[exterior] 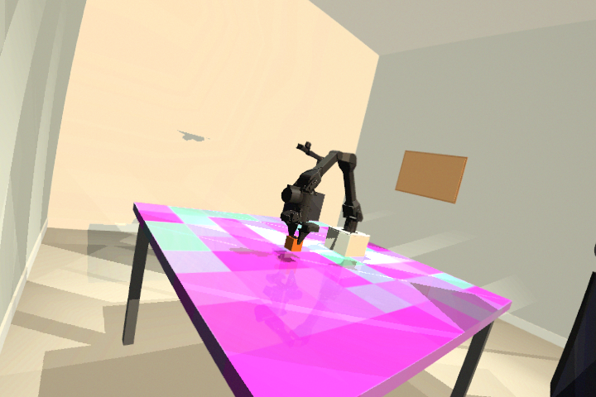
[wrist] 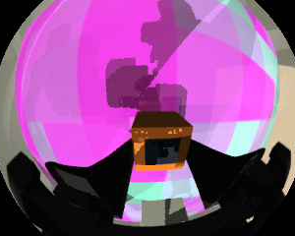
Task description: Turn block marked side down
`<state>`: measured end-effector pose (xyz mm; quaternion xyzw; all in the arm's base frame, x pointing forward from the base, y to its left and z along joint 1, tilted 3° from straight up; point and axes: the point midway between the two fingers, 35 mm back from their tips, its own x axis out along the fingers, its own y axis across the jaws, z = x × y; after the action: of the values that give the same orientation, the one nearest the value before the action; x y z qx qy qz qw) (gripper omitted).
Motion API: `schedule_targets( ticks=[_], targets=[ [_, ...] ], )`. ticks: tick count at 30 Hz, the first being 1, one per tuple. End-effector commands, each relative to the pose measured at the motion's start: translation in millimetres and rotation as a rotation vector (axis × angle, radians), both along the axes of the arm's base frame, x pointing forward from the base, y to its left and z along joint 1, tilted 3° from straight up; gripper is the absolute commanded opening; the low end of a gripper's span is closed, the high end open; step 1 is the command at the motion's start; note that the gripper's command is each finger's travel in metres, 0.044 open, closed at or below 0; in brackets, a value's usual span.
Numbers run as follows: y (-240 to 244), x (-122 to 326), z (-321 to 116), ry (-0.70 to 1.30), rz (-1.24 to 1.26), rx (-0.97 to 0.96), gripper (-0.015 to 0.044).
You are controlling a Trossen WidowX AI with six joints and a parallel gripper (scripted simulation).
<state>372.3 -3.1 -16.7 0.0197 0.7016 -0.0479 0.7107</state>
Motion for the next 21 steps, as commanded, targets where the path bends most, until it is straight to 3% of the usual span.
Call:
schedule_targets(
  ticks=[1,21],
  targets=[
    [0.3,2.2,2.4,-0.054,0.004,-0.004,0.0],
    [0.3,1.8,-4.7,-0.367,0.016,-0.036,0.0]
  ],
)
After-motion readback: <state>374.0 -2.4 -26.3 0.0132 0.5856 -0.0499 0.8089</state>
